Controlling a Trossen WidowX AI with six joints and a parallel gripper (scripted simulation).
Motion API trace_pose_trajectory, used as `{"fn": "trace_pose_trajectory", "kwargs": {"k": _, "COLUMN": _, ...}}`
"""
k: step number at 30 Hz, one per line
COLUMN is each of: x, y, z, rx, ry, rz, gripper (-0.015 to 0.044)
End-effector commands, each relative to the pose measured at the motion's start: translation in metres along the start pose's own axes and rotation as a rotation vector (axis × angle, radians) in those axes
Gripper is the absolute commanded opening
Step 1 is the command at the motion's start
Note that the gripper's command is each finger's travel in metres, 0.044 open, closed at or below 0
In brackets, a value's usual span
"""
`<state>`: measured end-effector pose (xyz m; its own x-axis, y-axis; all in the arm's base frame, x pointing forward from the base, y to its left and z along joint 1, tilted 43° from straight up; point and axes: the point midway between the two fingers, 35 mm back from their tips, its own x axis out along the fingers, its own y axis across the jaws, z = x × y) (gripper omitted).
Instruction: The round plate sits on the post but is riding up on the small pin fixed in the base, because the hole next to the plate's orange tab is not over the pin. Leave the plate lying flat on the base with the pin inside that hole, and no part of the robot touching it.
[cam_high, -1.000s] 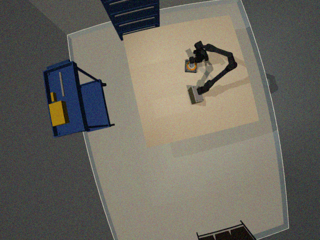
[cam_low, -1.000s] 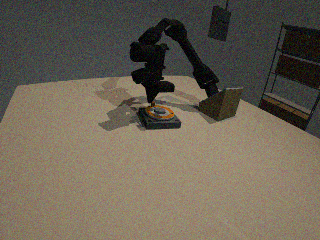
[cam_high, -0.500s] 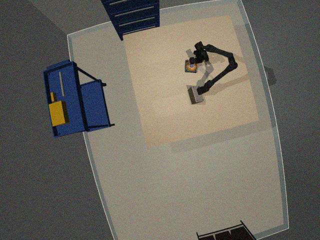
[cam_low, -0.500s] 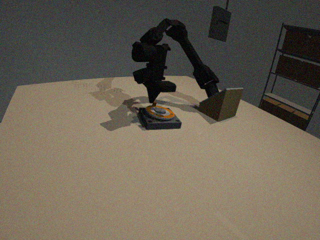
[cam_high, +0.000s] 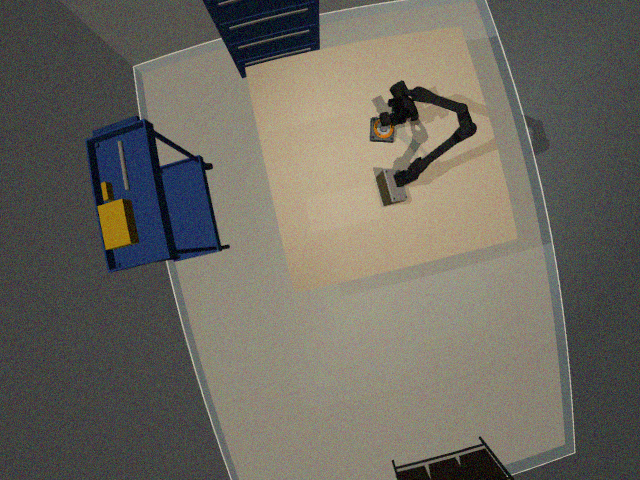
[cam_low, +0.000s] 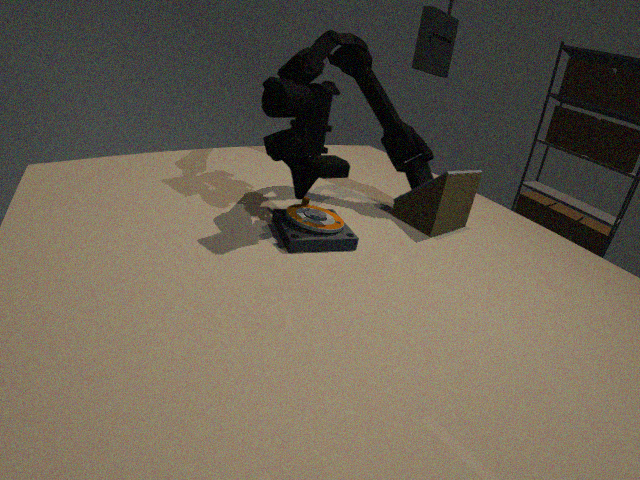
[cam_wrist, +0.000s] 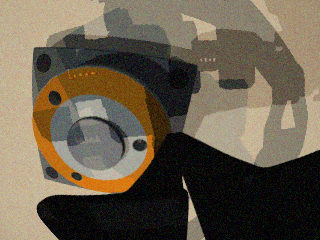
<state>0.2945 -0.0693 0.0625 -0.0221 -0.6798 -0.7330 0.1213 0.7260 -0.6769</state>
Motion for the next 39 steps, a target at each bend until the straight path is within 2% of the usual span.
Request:
{"fn": "trace_pose_trajectory", "kwargs": {"k": 1, "x": 0.003, "y": 0.001, "z": -0.006, "rx": -0.008, "ry": 0.015, "rz": -0.001, "gripper": 0.0}}
{"fn": "trace_pose_trajectory", "kwargs": {"k": 10, "x": 0.001, "y": 0.002, "z": -0.008, "rx": -0.008, "ry": 0.016, "rz": 0.0, "gripper": 0.0}}
{"fn": "trace_pose_trajectory", "kwargs": {"k": 19, "x": -0.04, "y": 0.001, "z": -0.009, "rx": -0.009, "ry": 0.016, "rz": 0.002, "gripper": 0.0}}
{"fn": "trace_pose_trajectory", "kwargs": {"k": 39, "x": -0.032, "y": 0.001, "z": -0.008, "rx": -0.015, "ry": 0.015, "rz": -0.003, "gripper": 0.0}}
